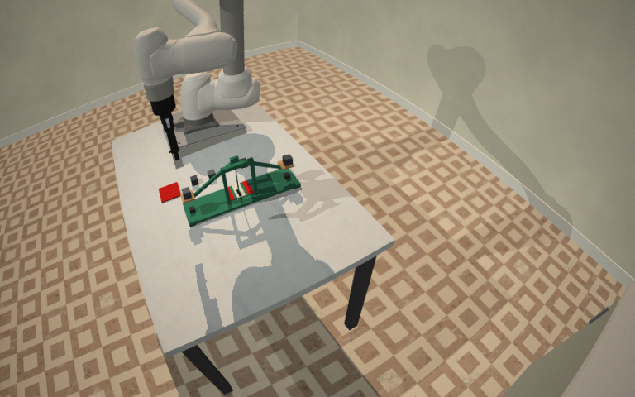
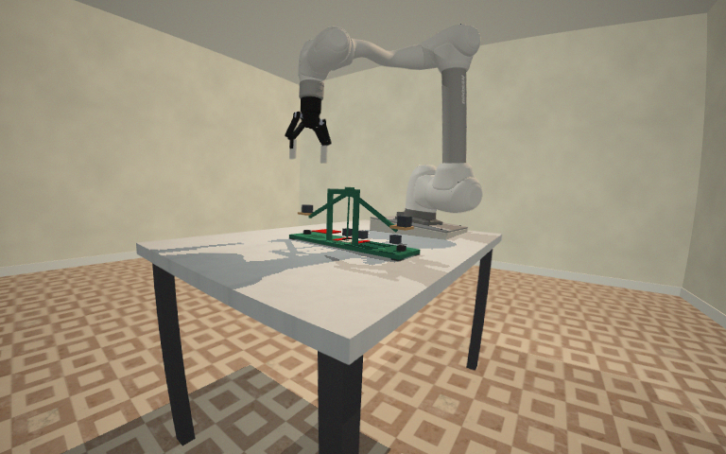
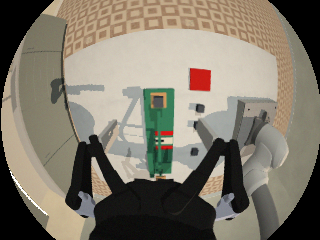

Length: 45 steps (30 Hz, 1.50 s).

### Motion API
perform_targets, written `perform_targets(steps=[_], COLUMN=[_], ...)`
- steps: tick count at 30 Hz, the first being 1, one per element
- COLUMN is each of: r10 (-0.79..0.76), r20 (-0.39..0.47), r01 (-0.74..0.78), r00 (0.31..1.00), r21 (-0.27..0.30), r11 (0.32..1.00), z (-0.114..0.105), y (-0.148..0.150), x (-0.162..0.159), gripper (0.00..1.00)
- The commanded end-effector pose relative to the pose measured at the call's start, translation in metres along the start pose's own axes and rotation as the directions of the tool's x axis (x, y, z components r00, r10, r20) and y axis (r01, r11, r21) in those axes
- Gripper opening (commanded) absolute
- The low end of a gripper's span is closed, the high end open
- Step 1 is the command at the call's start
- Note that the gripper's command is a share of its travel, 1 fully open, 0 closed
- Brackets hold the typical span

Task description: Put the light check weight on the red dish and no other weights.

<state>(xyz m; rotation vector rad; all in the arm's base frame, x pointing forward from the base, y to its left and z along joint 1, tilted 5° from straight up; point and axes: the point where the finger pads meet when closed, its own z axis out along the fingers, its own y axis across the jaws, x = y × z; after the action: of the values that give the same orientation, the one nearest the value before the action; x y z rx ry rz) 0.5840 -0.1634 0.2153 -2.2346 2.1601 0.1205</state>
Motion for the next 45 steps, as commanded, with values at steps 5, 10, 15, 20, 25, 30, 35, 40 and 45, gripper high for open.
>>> perform_targets(steps=[5,10,15,20,25,30,35,40,45], r10=[0.000,0.000,0.000,0.000,0.000,0.000,0.000,0.000,0.000], r20=[0.000,0.000,0.000,0.000,0.000,0.000,0.000,0.000,0.000], r01=[0.000,0.000,0.000,0.000,0.000,0.000,0.000,0.000,0.000], r00=[1.000,1.000,1.000,1.000,1.000,1.000,1.000,1.000,1.000], r21=[0.000,0.000,0.000,0.000,0.000,0.000,0.000,0.000,0.000], r11=[1.000,1.000,1.000,1.000,1.000,1.000,1.000,1.000,1.000], z=[-0.008,-0.008,-0.008,-0.008,-0.008,-0.008,-0.008,-0.008,-0.008], y=[0.000,0.004,0.024,0.061,0.096,0.129,0.158,0.169,0.170], x=[0.000,-0.002,-0.011,-0.029,-0.045,-0.061,-0.074,-0.080,-0.080], gripper=[1.00,1.00,1.00,1.00,1.00,1.00,1.00,1.00,1.00])
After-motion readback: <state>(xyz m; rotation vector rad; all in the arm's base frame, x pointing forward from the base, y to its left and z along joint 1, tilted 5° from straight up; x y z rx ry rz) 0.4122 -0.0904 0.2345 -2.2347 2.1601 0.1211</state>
